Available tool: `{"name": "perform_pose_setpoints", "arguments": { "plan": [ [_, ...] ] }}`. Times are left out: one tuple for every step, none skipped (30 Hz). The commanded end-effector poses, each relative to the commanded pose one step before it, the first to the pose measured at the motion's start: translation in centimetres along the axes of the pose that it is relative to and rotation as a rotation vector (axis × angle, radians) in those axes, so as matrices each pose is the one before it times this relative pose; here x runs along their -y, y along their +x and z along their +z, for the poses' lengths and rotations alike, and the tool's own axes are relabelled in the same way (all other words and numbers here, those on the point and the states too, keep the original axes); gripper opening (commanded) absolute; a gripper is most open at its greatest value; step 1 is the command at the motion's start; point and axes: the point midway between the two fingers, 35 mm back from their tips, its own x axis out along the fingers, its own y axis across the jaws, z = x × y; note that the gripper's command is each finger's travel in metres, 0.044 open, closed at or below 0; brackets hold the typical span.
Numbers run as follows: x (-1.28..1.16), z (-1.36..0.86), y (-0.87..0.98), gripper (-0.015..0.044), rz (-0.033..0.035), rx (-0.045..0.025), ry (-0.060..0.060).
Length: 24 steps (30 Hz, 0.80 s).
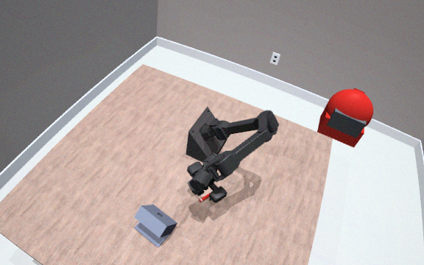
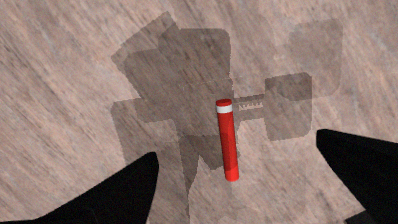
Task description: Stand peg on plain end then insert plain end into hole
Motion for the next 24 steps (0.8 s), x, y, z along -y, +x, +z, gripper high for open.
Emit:
{"name": "perform_pose_setpoints", "arguments": {
  "plan": [
    [0.178, -0.001, 0.841, 0.044, 0.00129, -0.00896, 0.0124],
    [-0.001, 0.015, 0.163, 0.044, -0.00016, 0.00009, 0.0],
    [-0.001, 0.014, 0.163, 0.044, -0.00014, 0.00008, 0.0],
    [-0.001, 0.013, 0.163, 0.044, -0.00012, 0.00007, 0.0],
    [-0.001, 0.012, 0.163, 0.044, -0.00011, 0.00007, 0.0],
    [-0.001, 0.01, 0.163, 0.044, -0.00009, 0.00006, 0.0],
    [-0.002, 0.009, 0.162, 0.044, -0.00007, 0.00005, 0.0],
    [-0.002, 0.008, 0.162, 0.044, -0.00006, 0.00005, 0.0],
    [-0.002, 0.007, 0.162, 0.044, -0.00004, 0.00004, 0.0],
    [-0.002, 0.006, 0.162, 0.044, -0.00002, 0.00003, 0.0],
    [-0.002, 0.005, 0.162, 0.044, -0.00001, 0.00002, 0.0],
    [-0.002, 0.003, 0.161, 0.044, 0.00001, 0.00002, 0.0],
    [-0.002, 0.002, 0.161, 0.044, 0.00002, 0.00001, 0.0],
    [-0.002, 0.001, 0.161, 0.044, 0.00004, 0.0, 0.0],
    [-0.002, 0.0, 0.161, 0.044, 0.00006, -0.00001, 0.0],
    [-0.002, -0.001, 0.161, 0.044, 0.00007, -0.00001, 0.0],
    [-0.002, -0.002, 0.16, 0.044, 0.00009, -0.00002, 0.0],
    [-0.002, -0.004, 0.16, 0.044, 0.0001, -0.00003, 0.0],
    [-0.002, -0.005, 0.16, 0.044, 0.00012, -0.00004, 0.0],
    [-0.002, -0.006, 0.16, 0.044, 0.00013, -0.00005, 0.0],
    [-0.002, -0.007, 0.159, 0.044, 0.00015, -0.00006, 0.0],
    [-0.002, -0.008, 0.159, 0.044, 0.00017, -0.00007, 0.0],
    [-0.002, -0.009, 0.159, 0.044, 0.00018, -0.00008, 0.0],
    [-0.002, -0.011, 0.159, 0.044, 0.0002, -0.00009, 0.0]
  ]
}}
